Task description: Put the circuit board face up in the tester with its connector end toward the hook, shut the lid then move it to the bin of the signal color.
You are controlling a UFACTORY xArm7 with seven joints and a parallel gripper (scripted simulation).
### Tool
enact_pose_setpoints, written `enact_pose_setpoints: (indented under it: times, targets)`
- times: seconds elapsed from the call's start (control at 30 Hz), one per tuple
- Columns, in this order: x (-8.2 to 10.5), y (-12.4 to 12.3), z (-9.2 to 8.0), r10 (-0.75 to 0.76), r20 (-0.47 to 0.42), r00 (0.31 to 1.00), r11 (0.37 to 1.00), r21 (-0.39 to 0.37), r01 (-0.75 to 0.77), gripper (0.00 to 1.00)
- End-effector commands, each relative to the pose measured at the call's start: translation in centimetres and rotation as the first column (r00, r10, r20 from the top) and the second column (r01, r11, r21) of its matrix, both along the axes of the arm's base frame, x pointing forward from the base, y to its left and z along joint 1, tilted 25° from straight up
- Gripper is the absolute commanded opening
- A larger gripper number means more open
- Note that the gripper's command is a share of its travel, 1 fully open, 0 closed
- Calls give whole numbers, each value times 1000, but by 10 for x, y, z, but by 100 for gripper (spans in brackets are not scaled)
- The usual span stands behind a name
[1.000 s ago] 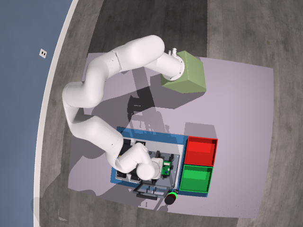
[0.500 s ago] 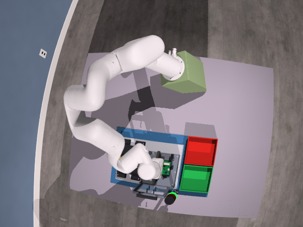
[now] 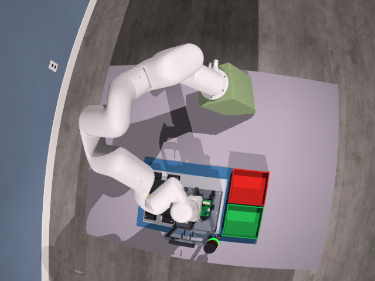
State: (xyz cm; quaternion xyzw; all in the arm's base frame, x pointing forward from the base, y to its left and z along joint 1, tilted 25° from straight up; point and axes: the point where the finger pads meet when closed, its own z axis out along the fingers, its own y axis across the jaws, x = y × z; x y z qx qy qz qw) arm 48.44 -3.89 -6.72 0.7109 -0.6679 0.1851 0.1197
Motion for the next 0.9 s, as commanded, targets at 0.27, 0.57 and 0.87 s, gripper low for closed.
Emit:
enact_pose_setpoints:
  times: [0.27, 0.57, 0.87]
  targets:
    - [1, 1, 1, 2, 3, 1000, 1000, 1, -2, 89]
    - [1, 1, 1, 2, 3, 1000, 1000, 1, -2, 85]
    - [1, 1, 1, 2, 3, 1000, 1000, 1, -2, 81]
